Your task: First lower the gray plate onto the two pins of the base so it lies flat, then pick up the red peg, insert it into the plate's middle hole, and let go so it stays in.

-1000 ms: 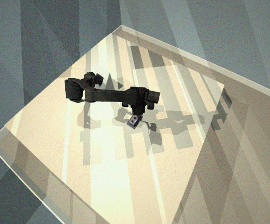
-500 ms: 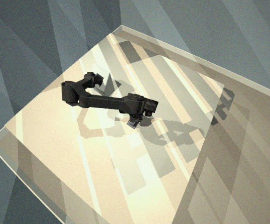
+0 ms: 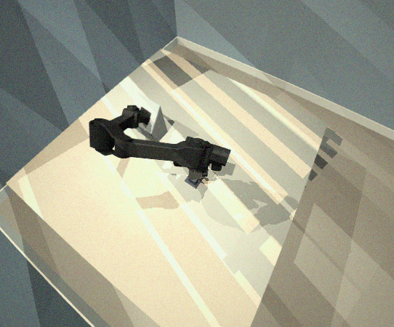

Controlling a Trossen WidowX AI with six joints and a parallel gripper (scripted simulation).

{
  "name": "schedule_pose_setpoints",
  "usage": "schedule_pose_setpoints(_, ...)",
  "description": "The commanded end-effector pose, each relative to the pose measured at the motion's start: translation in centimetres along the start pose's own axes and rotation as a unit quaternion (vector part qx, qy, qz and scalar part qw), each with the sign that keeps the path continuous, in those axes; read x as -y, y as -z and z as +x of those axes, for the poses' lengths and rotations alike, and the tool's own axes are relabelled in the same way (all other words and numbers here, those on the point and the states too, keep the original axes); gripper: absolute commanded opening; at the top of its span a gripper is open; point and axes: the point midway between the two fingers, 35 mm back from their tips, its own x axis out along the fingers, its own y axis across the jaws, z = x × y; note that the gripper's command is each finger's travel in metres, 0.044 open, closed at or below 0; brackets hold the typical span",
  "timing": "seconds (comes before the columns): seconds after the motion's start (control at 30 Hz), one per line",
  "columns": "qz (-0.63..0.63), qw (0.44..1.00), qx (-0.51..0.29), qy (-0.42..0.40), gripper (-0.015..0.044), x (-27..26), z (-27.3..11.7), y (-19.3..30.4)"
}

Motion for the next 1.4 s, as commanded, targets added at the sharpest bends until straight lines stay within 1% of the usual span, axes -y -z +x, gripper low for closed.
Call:
schedule_pose_setpoints(0.0,-0.003,1.000,0.001,0.002,0.0000,0.20,0.03,-0.05)
schedule_pose_setpoints(1.37,0.000,1.000,0.000,0.000,0.0000,0.10,0.00,-0.09)
